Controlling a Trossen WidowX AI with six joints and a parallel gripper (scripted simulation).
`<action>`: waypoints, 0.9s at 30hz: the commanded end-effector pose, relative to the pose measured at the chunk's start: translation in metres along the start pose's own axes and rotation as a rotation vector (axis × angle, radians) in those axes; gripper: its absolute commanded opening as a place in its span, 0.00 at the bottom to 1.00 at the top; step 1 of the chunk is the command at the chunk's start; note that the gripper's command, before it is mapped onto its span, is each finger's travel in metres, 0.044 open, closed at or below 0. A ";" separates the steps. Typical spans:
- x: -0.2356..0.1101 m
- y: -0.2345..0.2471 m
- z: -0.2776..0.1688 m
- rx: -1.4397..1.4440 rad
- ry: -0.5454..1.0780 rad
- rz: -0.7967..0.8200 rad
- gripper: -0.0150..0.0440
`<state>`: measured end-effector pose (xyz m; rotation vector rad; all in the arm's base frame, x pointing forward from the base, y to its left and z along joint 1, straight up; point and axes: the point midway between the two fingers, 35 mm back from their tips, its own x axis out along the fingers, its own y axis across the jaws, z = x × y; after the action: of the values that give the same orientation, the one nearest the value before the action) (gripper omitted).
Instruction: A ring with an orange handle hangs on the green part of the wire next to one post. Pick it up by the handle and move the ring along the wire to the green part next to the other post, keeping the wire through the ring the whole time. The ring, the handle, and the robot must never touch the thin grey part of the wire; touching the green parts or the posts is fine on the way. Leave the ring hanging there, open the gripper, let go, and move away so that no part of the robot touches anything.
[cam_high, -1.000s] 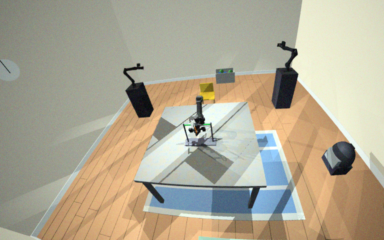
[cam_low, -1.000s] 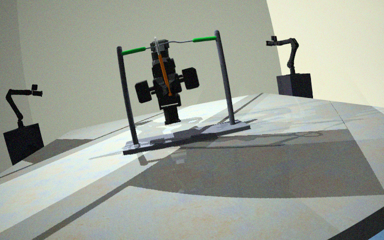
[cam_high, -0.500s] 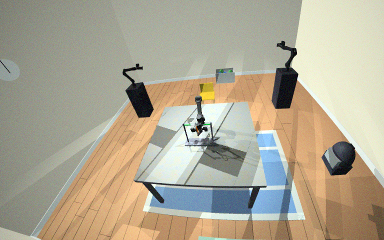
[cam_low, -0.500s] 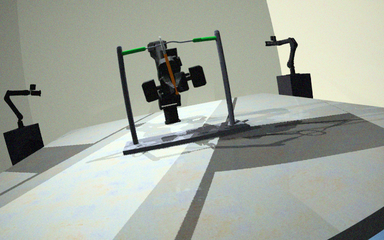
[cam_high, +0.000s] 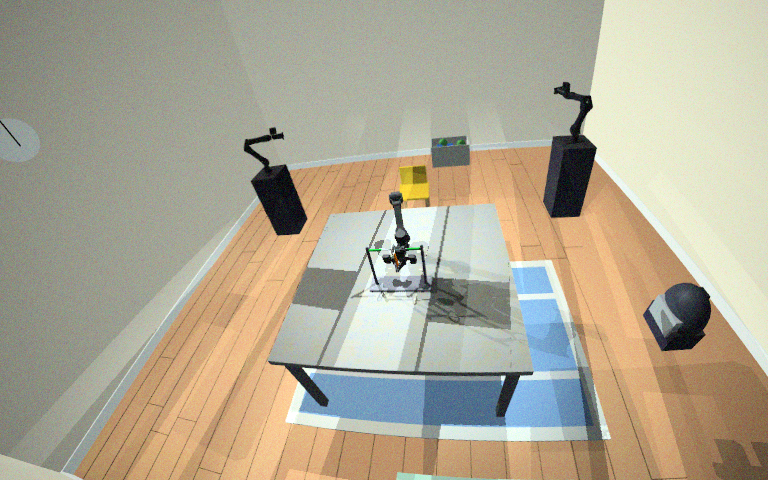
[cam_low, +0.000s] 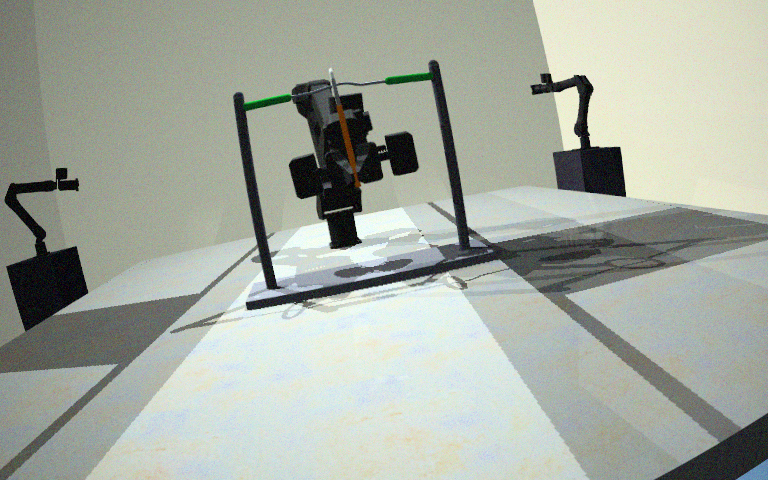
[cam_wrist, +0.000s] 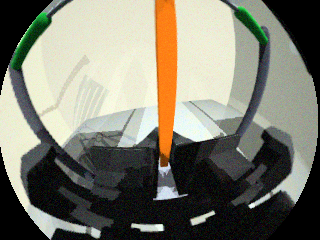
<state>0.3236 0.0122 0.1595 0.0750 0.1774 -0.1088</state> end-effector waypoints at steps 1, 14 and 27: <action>0.001 0.000 0.003 -0.036 -0.007 0.005 0.00; 0.007 -0.002 0.005 -0.161 -0.048 0.088 0.00; 0.011 0.004 0.003 -0.246 -0.093 0.180 0.00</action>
<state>0.3363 0.0118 0.1628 -0.1505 0.0913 0.0719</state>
